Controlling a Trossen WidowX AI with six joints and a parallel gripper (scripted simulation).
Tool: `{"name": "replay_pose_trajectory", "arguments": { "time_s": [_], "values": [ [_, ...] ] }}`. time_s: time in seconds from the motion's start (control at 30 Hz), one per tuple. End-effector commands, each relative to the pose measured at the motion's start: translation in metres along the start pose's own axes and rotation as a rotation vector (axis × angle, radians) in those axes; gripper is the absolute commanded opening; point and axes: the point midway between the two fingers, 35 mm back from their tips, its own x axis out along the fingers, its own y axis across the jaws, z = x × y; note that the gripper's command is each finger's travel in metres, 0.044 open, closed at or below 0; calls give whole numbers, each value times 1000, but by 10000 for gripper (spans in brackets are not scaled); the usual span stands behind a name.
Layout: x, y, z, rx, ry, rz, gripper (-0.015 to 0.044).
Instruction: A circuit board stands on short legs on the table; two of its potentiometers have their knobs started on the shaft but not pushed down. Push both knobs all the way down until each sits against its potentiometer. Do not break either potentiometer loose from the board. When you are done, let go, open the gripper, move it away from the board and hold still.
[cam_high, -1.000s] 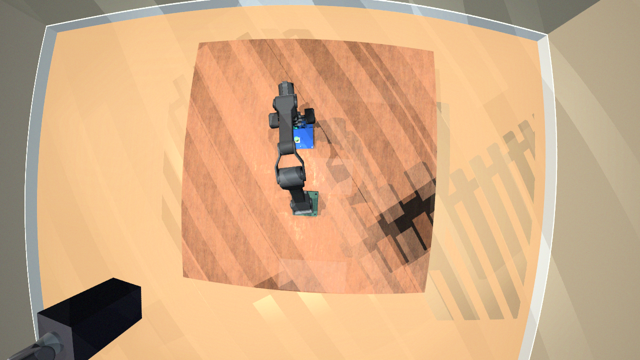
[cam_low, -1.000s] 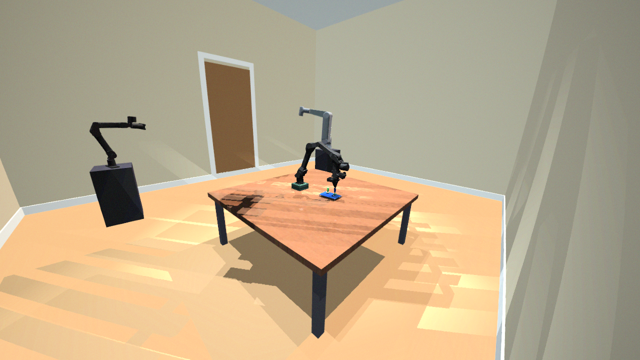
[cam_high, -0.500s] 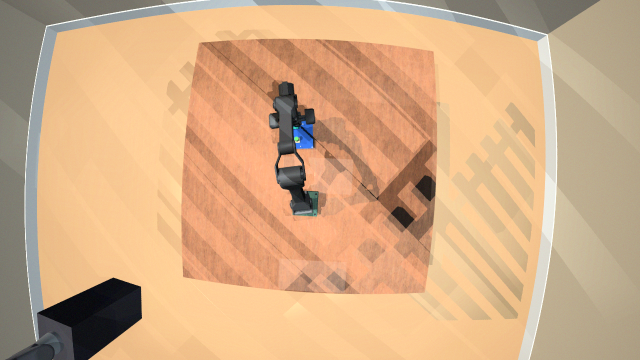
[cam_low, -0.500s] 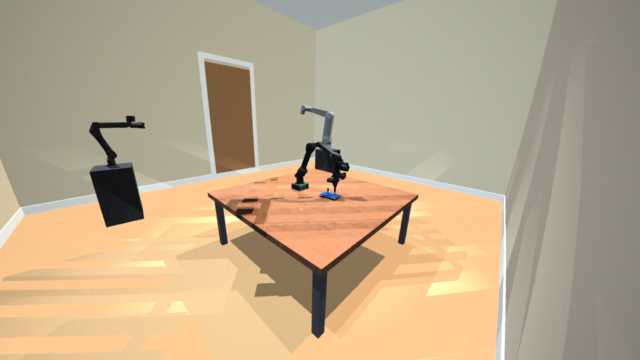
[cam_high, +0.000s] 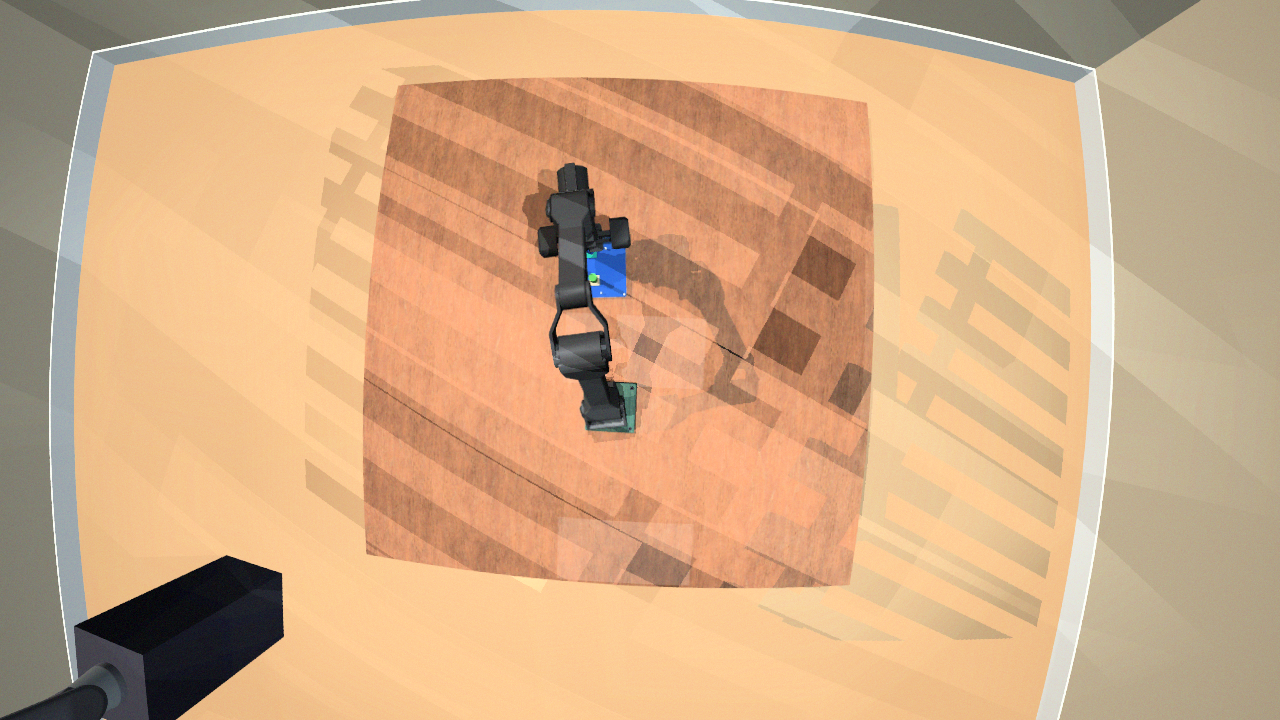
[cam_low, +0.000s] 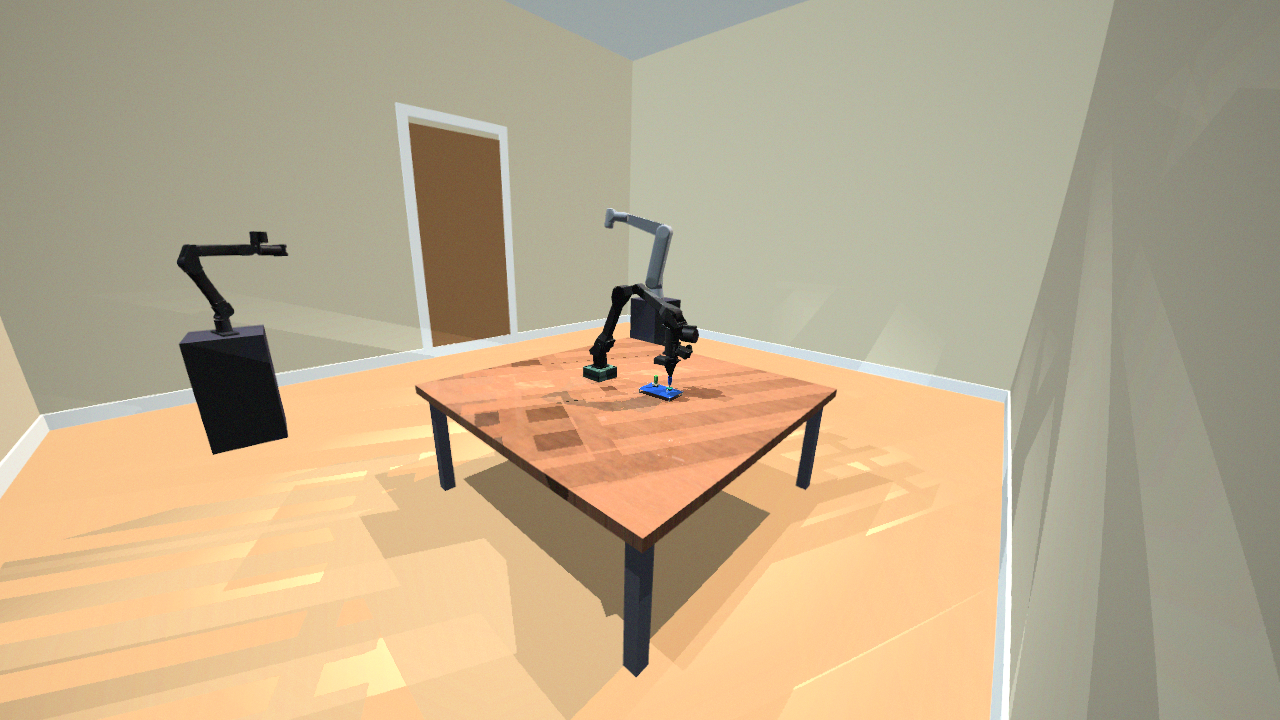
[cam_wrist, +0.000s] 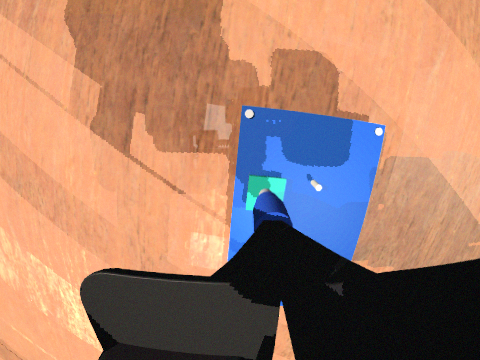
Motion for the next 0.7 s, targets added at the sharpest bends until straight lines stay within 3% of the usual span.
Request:
{"name": "replay_pose_trajectory", "arguments": {
  "time_s": [0.0,0.67],
  "values": [
    [0,-1,0,-4,2,-4,0],
    [4,-1,0,-4,2,-4,0]
  ]
}}
